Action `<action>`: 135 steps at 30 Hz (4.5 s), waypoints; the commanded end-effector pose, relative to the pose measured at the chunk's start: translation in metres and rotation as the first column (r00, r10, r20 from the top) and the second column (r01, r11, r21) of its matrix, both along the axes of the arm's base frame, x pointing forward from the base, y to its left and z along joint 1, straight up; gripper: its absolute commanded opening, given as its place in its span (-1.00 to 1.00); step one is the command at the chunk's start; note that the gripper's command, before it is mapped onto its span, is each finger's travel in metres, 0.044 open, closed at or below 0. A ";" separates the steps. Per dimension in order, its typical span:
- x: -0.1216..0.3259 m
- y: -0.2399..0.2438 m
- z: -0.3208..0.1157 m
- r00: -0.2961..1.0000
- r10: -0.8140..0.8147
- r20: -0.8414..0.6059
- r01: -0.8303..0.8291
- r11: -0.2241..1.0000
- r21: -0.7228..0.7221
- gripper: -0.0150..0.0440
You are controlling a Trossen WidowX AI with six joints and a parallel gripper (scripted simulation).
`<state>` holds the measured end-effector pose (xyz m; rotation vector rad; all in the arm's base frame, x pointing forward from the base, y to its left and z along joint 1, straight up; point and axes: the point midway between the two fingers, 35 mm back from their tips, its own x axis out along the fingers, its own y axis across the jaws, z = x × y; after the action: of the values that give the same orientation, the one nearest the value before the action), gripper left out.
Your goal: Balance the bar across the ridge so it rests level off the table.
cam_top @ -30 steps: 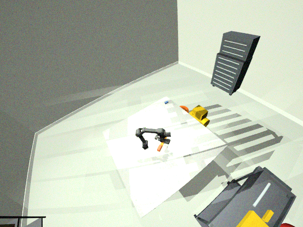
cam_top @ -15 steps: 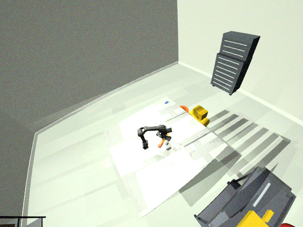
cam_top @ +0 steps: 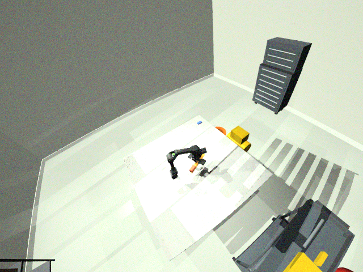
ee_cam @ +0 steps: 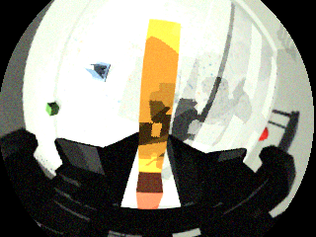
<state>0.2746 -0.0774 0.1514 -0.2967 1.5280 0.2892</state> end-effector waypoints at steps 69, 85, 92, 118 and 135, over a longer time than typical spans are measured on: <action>0.075 0.176 -0.023 0.966 -0.257 0.006 0.257 0.966 0.018 -0.49; 0.075 0.175 -0.043 0.966 -0.257 0.006 0.257 0.966 0.018 -0.49; 0.074 0.175 -0.043 0.966 -0.257 0.006 0.257 0.966 0.018 -0.49; 0.075 0.175 -0.045 0.966 -0.257 0.006 0.257 0.966 0.018 -0.49; 0.074 0.175 -0.047 0.966 -0.257 0.006 0.257 0.966 0.018 -0.49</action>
<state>0.3485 0.0976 0.1047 -0.0827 1.5388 0.0989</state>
